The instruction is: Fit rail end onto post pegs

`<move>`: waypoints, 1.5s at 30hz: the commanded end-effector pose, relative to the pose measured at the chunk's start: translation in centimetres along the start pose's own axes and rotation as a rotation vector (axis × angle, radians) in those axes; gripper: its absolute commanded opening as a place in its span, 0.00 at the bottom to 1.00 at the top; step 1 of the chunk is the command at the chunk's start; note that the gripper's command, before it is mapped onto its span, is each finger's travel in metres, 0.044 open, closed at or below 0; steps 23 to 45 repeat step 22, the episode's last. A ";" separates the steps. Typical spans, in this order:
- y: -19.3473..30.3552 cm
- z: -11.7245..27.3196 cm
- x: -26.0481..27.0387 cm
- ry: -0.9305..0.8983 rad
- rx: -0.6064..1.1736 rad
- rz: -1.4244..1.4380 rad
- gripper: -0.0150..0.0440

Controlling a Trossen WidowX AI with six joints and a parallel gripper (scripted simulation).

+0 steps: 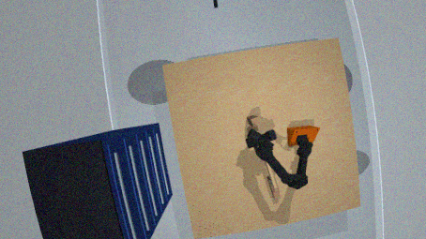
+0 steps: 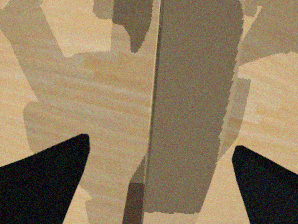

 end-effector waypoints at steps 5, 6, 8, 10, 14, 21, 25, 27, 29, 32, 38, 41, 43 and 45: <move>-1.5 1.5 0.2 0.005 0.003 0.002 1.00; -2.3 2.3 0.3 0.008 0.005 0.003 1.00; -3.0 3.0 0.4 0.010 0.006 0.003 1.00; -3.0 3.0 0.4 0.010 0.006 0.003 1.00; -3.0 3.0 0.4 0.010 0.006 0.003 1.00; -3.0 3.0 0.4 0.010 0.006 0.003 1.00; -3.0 3.0 0.4 0.010 0.006 0.003 1.00; -3.0 3.0 0.4 0.010 0.006 0.003 1.00; -3.0 3.0 0.4 0.010 0.006 0.003 1.00; -3.0 3.0 0.4 0.010 0.006 0.003 1.00; -3.0 3.0 0.4 0.010 0.006 0.003 1.00; -3.0 3.0 0.4 0.010 0.006 0.003 1.00; -3.0 3.0 0.4 0.010 0.006 0.003 1.00; -3.0 3.0 0.4 0.010 0.006 0.003 1.00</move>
Point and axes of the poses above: the point midway between the two fingers, 35 mm back from their tips, its own z axis back along the fingers, its own x axis across the jaws, y = z × x, the point moved 1 cm from there along z, back along the fingers, and after that the axes turned 7 degrees about -z, right-handed, at the moved point
